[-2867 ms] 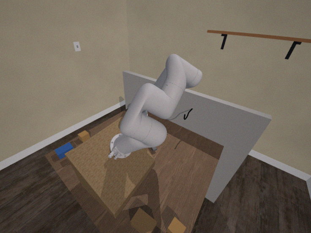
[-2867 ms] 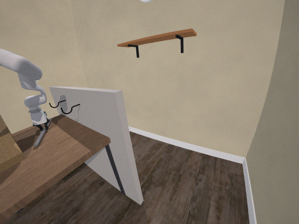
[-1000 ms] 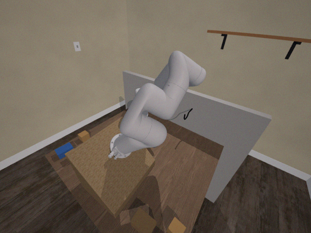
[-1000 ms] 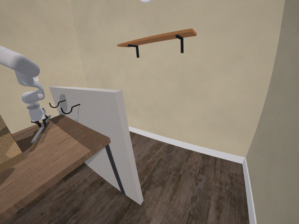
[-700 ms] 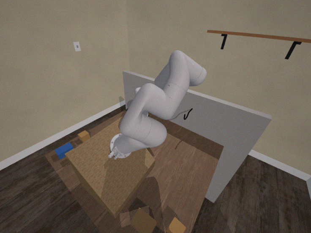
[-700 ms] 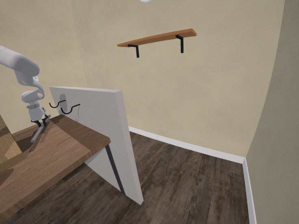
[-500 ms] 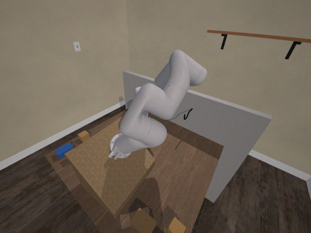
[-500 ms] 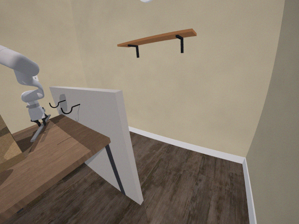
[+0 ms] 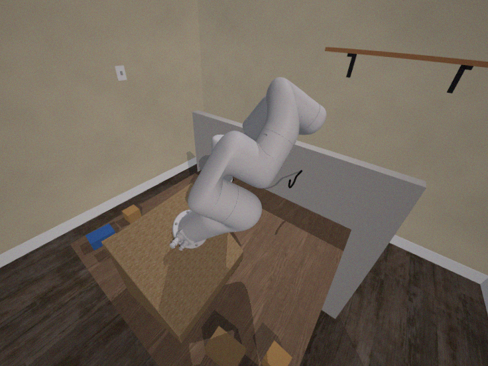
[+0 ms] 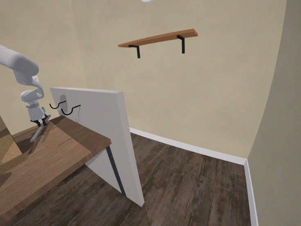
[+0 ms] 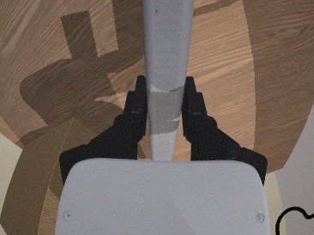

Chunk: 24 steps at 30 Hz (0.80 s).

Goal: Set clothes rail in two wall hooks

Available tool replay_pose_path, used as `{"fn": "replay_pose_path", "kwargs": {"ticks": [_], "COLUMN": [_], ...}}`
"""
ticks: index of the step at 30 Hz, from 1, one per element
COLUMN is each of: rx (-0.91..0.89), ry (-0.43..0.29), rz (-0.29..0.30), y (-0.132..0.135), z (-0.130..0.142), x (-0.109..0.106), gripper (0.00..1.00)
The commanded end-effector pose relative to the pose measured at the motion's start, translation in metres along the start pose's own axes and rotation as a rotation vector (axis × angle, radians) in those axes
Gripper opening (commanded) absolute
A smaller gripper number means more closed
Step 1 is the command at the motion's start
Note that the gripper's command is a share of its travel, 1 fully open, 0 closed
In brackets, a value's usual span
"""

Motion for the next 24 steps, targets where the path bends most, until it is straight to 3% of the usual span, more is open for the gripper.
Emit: {"fn": "replay_pose_path", "kwargs": {"ticks": [1, 11, 24], "rx": [0.000, 0.000, 0.000], "ry": [0.004, 0.004, 0.004], "rz": [0.001, 0.001, 0.001], "y": [0.000, 0.000, 0.000], "z": [-0.002, -0.002, -0.002], "x": [-0.003, -0.003, -0.021], "gripper": [0.00, 0.00, 0.00]}}
Point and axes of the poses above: the point where the finger pads meet when closed, its own x axis out along the fingers, its own y axis across the jaws, z = x × y, the point moved 2 cm from there along -x, back along the fingers, and after that the axes turned 3 degrees about x, right-handed, at the moved point
